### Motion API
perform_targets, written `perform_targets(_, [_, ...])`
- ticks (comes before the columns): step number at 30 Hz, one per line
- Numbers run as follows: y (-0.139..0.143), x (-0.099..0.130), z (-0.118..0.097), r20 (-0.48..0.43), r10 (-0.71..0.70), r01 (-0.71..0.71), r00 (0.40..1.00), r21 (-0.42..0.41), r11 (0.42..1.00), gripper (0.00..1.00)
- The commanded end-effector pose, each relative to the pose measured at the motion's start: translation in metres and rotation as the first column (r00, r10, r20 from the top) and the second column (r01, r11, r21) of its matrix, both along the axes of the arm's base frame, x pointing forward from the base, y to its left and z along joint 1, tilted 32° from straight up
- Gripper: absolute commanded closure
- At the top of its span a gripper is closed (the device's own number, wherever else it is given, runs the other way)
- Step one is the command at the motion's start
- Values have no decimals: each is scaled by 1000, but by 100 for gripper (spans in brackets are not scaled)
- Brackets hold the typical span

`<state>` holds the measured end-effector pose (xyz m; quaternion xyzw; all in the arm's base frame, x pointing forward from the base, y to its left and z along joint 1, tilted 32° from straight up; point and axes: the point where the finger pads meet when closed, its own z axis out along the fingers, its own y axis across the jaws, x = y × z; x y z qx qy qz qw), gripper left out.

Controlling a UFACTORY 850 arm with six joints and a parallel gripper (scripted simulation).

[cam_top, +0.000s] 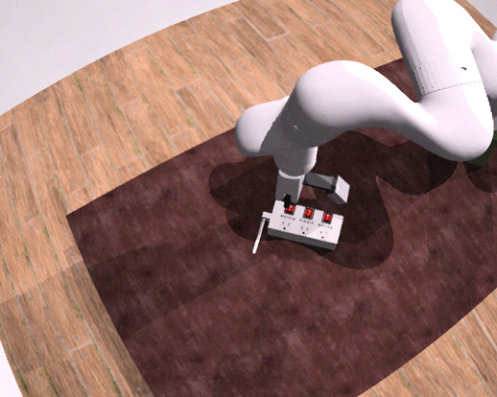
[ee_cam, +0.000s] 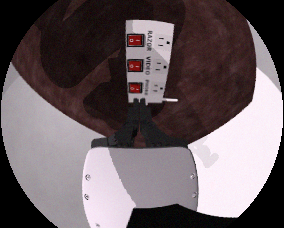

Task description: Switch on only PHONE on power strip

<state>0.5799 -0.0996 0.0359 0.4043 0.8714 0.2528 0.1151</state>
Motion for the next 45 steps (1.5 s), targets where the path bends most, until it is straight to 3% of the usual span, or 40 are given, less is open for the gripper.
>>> perform_targets(1, [0,1,0,1,0,0,1000,0,1000,100])
perform_targets(45, [13,18,-33,1,0,0,1000,0,1000,100])
